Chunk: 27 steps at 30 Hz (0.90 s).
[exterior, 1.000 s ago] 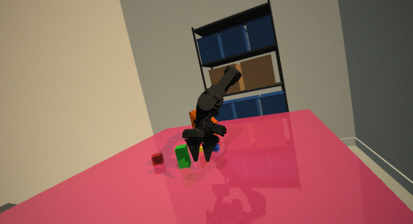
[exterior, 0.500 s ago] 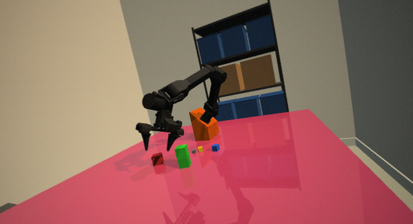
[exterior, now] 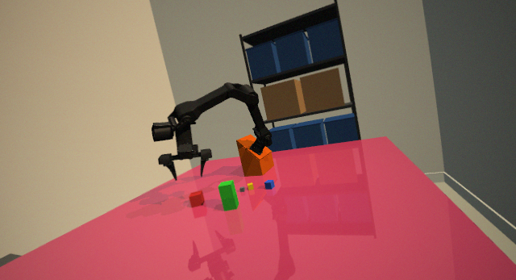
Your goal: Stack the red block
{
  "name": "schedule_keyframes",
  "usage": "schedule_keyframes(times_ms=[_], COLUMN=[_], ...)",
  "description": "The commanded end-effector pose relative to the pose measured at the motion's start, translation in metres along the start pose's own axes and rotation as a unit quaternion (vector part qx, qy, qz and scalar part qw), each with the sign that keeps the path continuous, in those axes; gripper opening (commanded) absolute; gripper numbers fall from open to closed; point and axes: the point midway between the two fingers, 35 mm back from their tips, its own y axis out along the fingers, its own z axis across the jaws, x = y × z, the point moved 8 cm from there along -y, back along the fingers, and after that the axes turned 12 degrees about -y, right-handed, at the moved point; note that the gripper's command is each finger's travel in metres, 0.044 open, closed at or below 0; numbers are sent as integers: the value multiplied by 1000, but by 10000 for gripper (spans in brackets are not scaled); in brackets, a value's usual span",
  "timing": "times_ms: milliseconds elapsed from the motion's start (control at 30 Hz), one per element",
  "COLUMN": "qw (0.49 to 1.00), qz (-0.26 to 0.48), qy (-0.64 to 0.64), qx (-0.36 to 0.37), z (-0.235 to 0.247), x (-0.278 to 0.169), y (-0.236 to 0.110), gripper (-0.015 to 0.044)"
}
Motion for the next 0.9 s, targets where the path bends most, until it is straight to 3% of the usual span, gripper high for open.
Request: schedule_keyframes(times_ms=[0,233,567,867], qw=[997,996,995,995], qz=[-19,-25,-27,-27], qy=[52,70,69,69], qx=[45,59,60,60], z=[-3,-3,5,6], x=[-31,-42,-38,-37], y=[0,0,58,64], gripper=[440,440,440,440])
